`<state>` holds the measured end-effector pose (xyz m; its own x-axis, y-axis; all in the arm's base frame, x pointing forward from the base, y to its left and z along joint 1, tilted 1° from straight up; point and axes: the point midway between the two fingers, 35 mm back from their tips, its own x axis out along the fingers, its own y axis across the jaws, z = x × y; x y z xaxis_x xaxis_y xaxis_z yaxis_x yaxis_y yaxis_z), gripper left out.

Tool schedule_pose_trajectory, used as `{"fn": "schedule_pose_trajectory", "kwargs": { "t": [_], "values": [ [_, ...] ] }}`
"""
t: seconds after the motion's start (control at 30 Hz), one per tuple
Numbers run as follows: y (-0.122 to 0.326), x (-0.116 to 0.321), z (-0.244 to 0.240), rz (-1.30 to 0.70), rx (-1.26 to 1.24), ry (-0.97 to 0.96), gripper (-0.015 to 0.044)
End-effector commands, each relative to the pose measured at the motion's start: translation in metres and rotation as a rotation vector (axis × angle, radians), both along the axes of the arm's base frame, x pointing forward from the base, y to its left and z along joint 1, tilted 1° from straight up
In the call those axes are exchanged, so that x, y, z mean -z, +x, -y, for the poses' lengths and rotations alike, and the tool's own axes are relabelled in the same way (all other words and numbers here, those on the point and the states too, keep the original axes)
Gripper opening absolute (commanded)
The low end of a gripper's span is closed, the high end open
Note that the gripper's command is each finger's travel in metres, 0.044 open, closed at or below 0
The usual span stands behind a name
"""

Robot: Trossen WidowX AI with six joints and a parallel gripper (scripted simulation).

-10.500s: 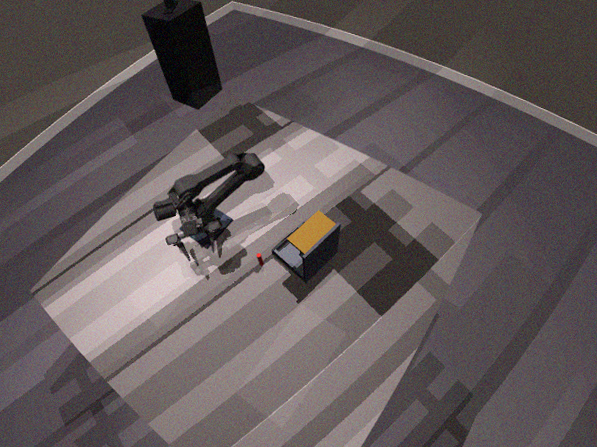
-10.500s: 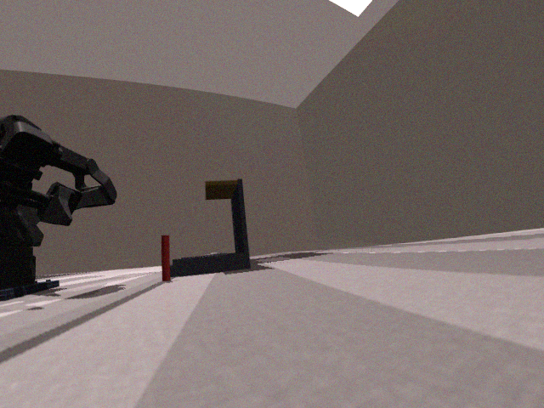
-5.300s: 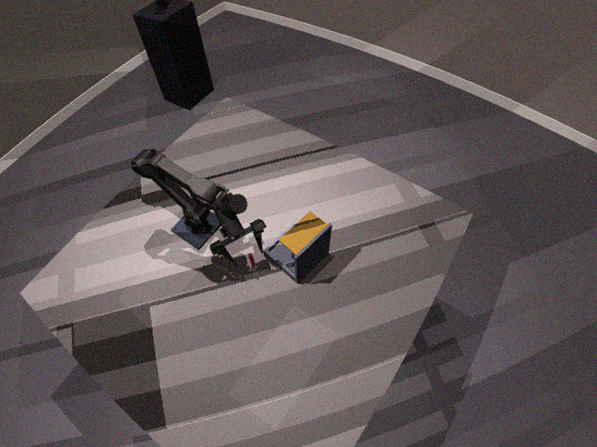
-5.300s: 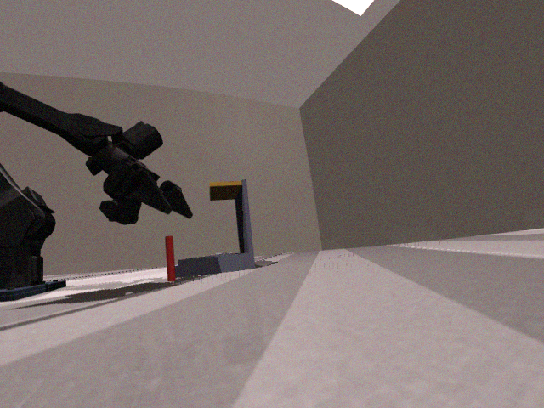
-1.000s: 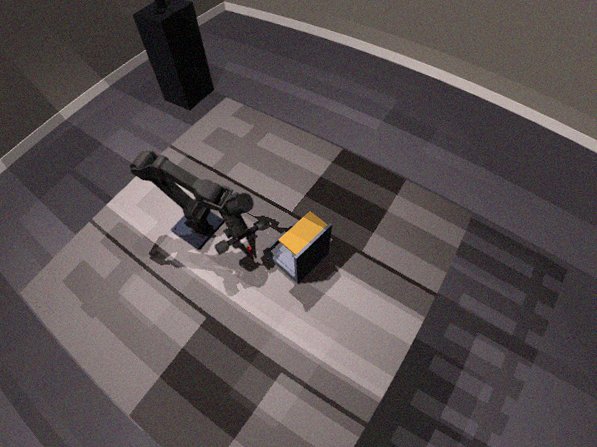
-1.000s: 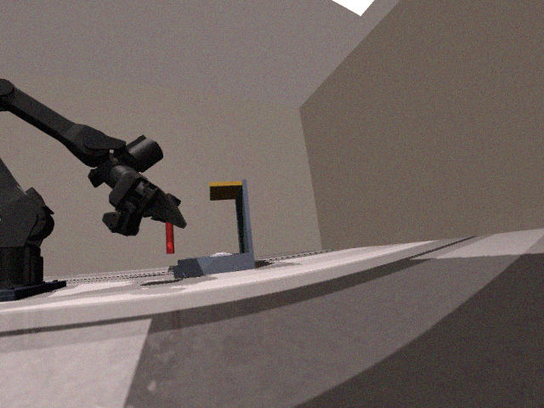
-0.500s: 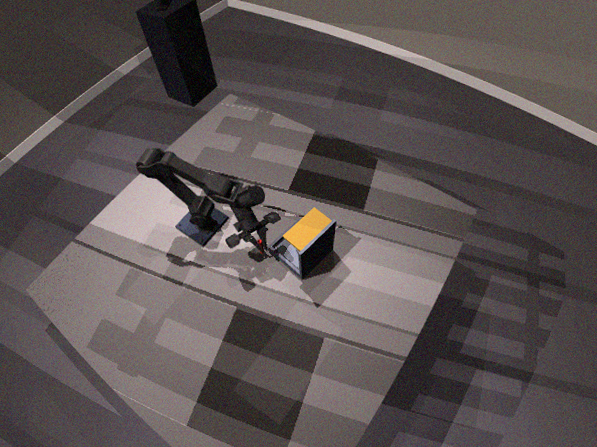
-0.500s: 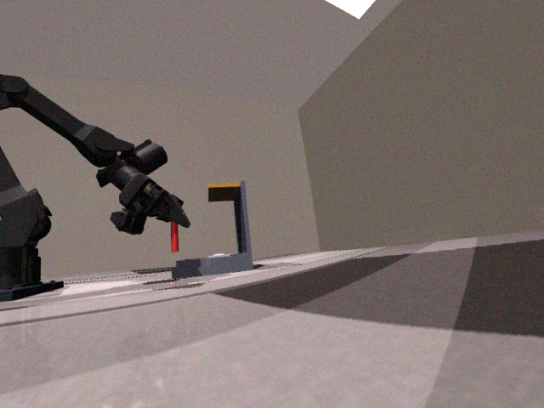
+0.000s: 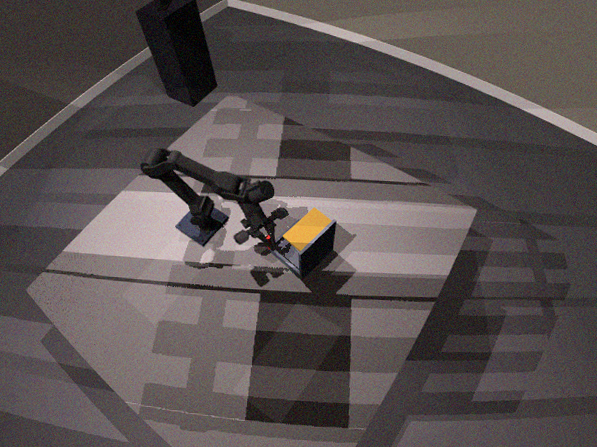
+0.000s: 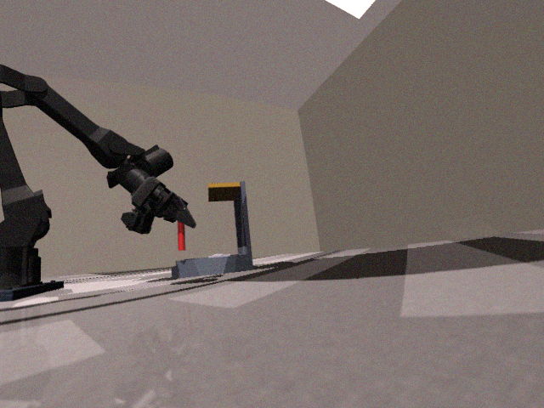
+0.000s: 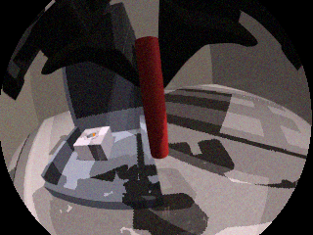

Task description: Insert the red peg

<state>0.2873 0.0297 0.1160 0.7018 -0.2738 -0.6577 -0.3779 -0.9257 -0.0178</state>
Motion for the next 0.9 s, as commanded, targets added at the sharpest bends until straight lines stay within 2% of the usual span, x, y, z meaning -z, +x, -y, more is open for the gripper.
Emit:
{"fn": "schedule_pose_trajectory", "kwargs": {
  "t": [0.0, 0.87],
  "values": [
    [0.005, -0.002, -0.008, 0.007, -0.002, 0.004, 0.0],
    [0.026, -0.001, -0.063, 0.013, -0.048, 0.007, 0.0]
  ]
}}
